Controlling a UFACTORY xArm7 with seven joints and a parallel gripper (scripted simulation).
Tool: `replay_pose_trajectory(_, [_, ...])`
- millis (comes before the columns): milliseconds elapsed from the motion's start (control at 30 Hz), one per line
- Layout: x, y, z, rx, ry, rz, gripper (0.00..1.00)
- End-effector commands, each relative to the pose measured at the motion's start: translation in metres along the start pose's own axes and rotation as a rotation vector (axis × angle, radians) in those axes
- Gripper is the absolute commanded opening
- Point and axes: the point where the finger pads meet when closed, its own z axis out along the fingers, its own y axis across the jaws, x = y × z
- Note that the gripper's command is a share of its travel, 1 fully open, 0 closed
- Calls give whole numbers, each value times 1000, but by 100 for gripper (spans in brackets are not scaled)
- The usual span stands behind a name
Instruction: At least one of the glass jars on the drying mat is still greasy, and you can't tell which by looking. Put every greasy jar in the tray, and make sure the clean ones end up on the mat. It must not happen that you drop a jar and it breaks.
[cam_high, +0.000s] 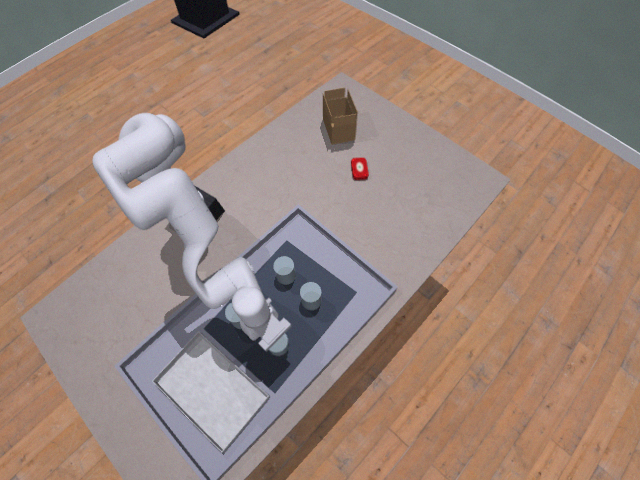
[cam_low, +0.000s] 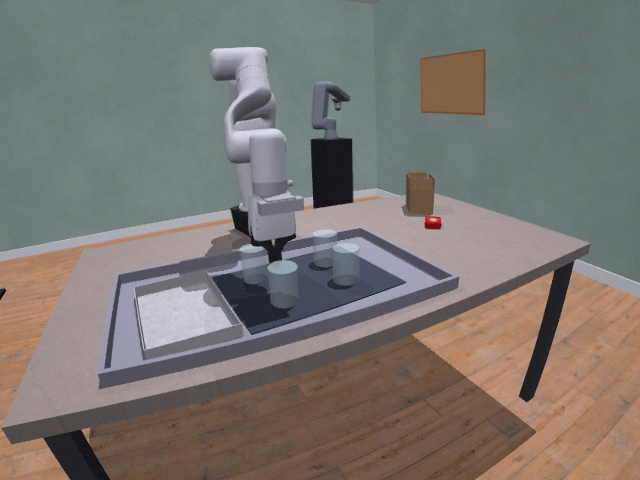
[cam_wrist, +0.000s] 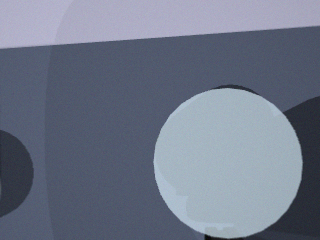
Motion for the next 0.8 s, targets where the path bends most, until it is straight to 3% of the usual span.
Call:
replay_pose_trajectory(0, [2, 0, -2, 0, 6, 0, 0])
replay_pose_trajectory(767, [5, 0, -5, 0, 6, 0, 0])
